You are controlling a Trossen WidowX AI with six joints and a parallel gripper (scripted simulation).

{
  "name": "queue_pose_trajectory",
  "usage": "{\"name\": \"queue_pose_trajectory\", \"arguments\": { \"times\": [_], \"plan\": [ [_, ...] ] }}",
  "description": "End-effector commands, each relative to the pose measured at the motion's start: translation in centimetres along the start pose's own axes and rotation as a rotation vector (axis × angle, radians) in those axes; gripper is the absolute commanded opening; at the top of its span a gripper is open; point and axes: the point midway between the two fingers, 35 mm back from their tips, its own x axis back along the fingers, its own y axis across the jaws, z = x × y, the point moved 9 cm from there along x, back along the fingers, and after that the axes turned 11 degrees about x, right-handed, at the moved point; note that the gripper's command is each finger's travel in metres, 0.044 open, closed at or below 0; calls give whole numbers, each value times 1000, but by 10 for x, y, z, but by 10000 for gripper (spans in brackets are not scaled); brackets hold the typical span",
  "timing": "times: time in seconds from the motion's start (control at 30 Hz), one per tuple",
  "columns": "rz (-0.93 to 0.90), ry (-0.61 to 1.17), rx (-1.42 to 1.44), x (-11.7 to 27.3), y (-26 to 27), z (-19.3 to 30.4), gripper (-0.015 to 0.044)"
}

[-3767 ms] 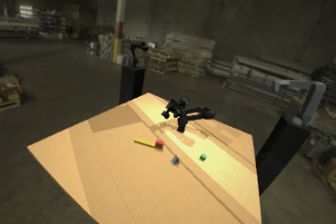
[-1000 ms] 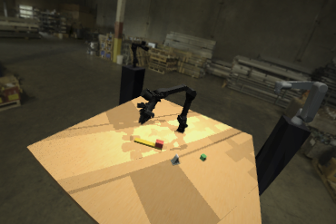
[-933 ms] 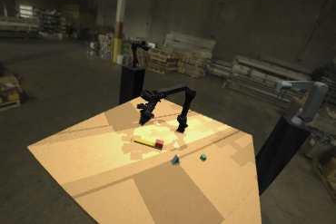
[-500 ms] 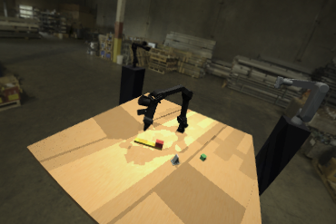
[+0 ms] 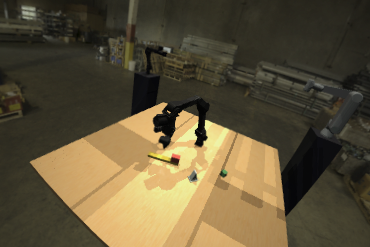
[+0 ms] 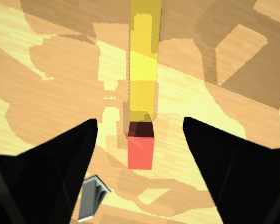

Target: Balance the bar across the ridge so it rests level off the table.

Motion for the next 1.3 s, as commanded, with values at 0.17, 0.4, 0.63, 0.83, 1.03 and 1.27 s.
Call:
{"name": "queue_pose_trajectory", "arguments": {
  "times": [0.17, 0.4, 0.63, 0.83, 1.03, 1.27],
  "plan": [
    [53, 9, -29, 0, 5, 3, 315],
    [53, 9, -29, -34, 6, 1, 315],
    [53, 9, -29, -79, 1, 4, 315],
    [53, 9, -29, -83, 1, 4, 315],
    [53, 9, -29, -90, 1, 4, 315],
    [53, 9, -29, -102, 0, 4, 315]
  ]
}}
